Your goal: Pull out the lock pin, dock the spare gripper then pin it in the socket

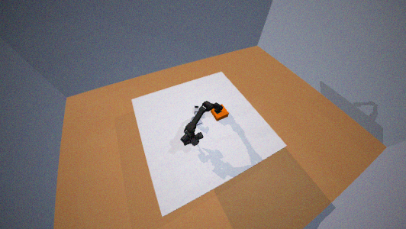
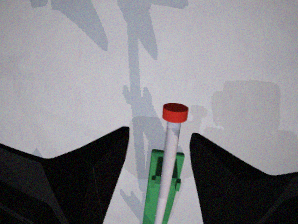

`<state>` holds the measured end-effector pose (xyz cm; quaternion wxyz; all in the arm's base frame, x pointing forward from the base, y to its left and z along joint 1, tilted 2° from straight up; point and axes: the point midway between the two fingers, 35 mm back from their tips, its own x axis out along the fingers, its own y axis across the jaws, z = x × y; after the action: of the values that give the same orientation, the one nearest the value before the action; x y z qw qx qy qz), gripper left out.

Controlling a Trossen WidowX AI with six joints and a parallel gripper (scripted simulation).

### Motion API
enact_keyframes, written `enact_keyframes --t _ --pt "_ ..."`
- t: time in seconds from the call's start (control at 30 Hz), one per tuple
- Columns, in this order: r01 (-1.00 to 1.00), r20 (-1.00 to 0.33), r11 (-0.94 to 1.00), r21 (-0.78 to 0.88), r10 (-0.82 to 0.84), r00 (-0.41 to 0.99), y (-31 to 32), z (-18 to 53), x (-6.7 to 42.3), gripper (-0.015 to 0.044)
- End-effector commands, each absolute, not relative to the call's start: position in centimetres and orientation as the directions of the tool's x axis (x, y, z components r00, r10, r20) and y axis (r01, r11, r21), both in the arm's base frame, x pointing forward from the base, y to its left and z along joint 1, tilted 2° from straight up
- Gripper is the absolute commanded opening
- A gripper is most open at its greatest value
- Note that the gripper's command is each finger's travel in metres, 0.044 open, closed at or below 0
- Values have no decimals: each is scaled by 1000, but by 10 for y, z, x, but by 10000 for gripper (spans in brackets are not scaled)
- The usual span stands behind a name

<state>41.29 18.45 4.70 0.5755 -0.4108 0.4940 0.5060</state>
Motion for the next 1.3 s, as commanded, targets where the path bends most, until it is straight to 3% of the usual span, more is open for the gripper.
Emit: enact_keyframes --t 0.0,0.8,0.97,1.17,1.27 --pt "-988 -984 150 26 177 1 184 58 412 200" --pt "-987 -986 151 58 164 -33 181 99 402 200" --pt "-987 -986 151 60 163 -35 181 90 403 331" --pt "-991 -979 125 -54 187 77 127 140 403 180" --pt "-990 -978 122 -72 188 94 119 147 402 180"
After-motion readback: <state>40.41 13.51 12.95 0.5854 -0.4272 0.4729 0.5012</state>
